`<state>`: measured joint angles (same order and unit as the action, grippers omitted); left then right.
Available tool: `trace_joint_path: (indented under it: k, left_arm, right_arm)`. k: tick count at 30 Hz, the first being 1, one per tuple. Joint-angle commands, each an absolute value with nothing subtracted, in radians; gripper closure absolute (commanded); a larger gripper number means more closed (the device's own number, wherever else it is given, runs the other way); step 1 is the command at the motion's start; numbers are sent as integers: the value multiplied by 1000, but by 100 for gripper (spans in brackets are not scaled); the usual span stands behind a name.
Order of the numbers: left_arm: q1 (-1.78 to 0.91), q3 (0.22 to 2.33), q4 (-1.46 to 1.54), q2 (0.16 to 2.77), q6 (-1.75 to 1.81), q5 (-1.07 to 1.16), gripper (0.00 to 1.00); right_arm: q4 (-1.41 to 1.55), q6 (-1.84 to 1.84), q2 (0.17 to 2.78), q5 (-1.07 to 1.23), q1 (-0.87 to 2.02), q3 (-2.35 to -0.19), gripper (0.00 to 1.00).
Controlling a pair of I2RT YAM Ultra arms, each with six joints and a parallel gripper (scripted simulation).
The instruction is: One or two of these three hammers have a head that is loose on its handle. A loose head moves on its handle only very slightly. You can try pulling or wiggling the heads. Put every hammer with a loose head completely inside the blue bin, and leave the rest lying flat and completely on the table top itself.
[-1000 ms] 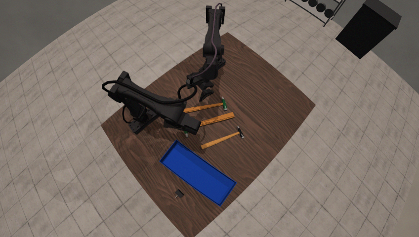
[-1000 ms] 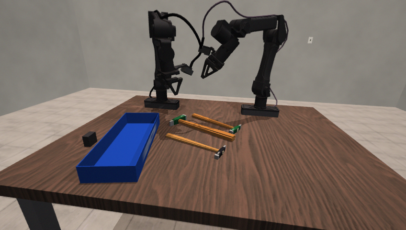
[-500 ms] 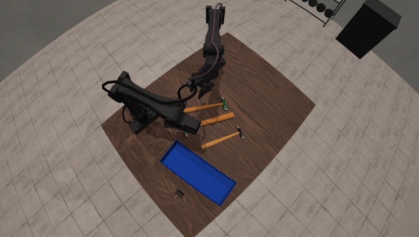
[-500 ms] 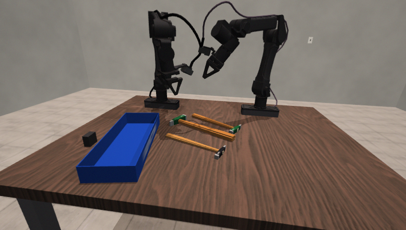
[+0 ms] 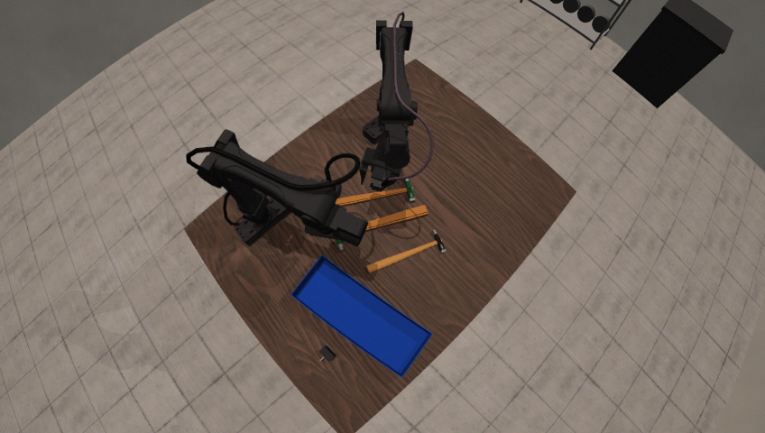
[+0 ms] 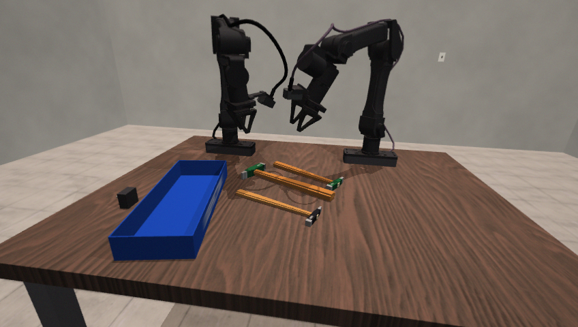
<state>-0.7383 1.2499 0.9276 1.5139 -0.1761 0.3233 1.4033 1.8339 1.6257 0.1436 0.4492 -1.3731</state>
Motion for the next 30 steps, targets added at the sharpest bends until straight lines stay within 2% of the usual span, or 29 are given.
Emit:
trace_joint_path:
  k: [1, 30]
  left_arm:
    - [-709, 1295, 936, 1557, 19, 287, 43]
    - [-568, 1372, 955, 1827, 990, 106, 43]
  right_arm:
    - [1365, 1849, 1605, 136, 467, -1339, 53]
    - [985, 1896, 1538, 32, 693, -983, 53]
